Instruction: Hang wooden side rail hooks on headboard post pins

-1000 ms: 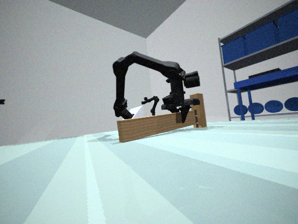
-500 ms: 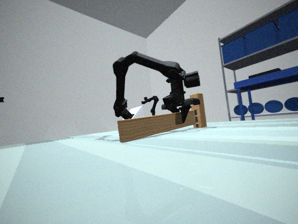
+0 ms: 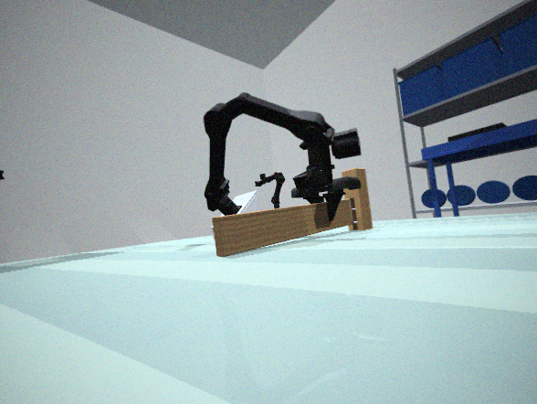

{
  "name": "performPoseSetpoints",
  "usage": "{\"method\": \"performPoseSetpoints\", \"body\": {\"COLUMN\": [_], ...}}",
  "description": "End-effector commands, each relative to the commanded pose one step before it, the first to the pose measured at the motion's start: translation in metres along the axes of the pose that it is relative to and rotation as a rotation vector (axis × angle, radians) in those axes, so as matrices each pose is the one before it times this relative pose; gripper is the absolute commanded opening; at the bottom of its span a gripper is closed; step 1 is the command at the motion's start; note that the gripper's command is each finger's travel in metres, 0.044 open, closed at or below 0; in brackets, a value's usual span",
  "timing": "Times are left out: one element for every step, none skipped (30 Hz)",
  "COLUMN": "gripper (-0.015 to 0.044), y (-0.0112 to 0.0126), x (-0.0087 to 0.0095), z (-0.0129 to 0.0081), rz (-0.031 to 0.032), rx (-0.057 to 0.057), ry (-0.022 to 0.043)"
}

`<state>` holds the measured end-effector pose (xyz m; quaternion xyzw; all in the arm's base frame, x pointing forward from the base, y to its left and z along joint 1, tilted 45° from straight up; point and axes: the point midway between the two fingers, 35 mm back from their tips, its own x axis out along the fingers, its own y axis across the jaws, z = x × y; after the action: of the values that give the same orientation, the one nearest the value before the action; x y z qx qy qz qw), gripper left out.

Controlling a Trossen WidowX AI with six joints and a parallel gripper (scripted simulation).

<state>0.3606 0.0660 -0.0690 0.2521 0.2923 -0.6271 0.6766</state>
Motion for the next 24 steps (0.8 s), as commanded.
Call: {"method": "performPoseSetpoints", "body": {"gripper": [0.0,0.0,0.0,0.0,0.0,0.0,0.0,0.0,0.0,0.0,0.0,0.0,0.0,0.0,0.0,0.0,0.0,0.0,0.0,0.0,0.0,0.0,0.0,0.0], "y": [0.00041,0.00007,0.00007,0.00007,0.00008,0.00008,0.00008,0.00008,0.00008,0.00008,0.00008,0.00008,0.00008,0.00008,0.00008,0.00008,0.00008,0.00006,0.00004,0.00001,-0.00001,-0.00002,-0.00003,-0.00005], "x": [-0.00129,-0.00004,-0.00007,-0.00007,-0.00008,-0.00008,-0.00008,-0.00008,-0.00008,-0.00008,-0.00008,-0.00008,-0.00008,-0.00008,-0.00008,-0.00008,-0.00008,-0.00008,-0.00012,-0.00011,-0.00011,-0.00011,-0.00011,-0.00011], "z": [-0.00248,-0.00007,-0.00007,-0.00007,-0.00007,-0.00007,-0.00007,-0.00007,-0.00007,-0.00007,-0.00007,-0.00007,-0.00007,-0.00007,-0.00007,-0.00007,-0.00007,-0.00008,-0.00011,-0.00011,-0.00011,-0.00011,-0.00011,-0.00011], "rz": [0.00516,0.0,0.0,0.0,0.0,0.0,0.0,0.0,0.0,0.0,0.0,0.0,0.0,0.0,0.0,0.0,0.0,0.0,0.0,0.0,0.0,0.0,0.0,0.0], "rx": [0.002,0.0,0.0,0.0,0.0,0.0,0.0,0.0,0.0,0.0,0.0,0.0,0.0,0.0,0.0,0.0,0.0,0.0,0.0,0.0,0.0,0.0,0.0,0.0], "ry": [0.003,0.00001,0.00001,0.00001,0.00001,0.00001,0.00001,0.00001,0.00001,0.00001,0.00001,0.00001,0.00001,0.00001,0.00001,0.00001,0.00001,0.00001,0.00001,0.00001,0.00001,0.00001,0.00001,0.00001]}}
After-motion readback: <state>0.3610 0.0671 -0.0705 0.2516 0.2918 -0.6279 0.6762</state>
